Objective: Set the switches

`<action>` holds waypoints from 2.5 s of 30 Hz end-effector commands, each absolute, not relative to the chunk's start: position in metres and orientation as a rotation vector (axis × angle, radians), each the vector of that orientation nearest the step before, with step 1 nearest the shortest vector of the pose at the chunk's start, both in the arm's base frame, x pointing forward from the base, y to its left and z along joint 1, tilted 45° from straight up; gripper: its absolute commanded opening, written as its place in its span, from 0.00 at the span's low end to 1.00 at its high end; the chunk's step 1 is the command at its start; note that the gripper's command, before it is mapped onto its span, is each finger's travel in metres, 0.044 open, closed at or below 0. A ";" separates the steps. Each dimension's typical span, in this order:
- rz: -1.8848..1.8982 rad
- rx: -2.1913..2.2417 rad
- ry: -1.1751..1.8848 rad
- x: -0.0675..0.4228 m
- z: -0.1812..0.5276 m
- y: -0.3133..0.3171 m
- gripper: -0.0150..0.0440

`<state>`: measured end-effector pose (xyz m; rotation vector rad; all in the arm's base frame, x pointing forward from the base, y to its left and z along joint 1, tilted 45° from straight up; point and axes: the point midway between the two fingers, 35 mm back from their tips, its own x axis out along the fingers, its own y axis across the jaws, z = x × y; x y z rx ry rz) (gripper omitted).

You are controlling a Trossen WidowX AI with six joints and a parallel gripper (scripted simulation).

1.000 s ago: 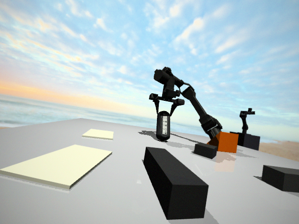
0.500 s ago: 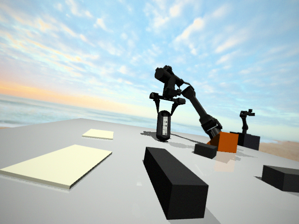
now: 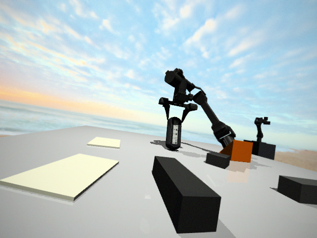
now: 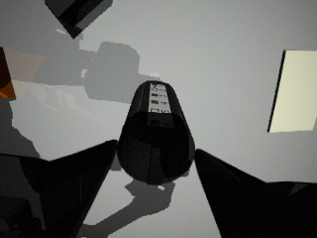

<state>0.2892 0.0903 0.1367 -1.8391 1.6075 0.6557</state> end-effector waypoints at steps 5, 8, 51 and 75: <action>0.660 -1.826 1.616 0.289 0.131 0.094 0.82; 0.660 -1.826 1.616 0.289 0.131 0.094 0.82; 0.660 -1.825 1.615 0.290 0.117 0.113 0.83; 0.660 -1.825 1.615 0.291 0.102 0.126 0.83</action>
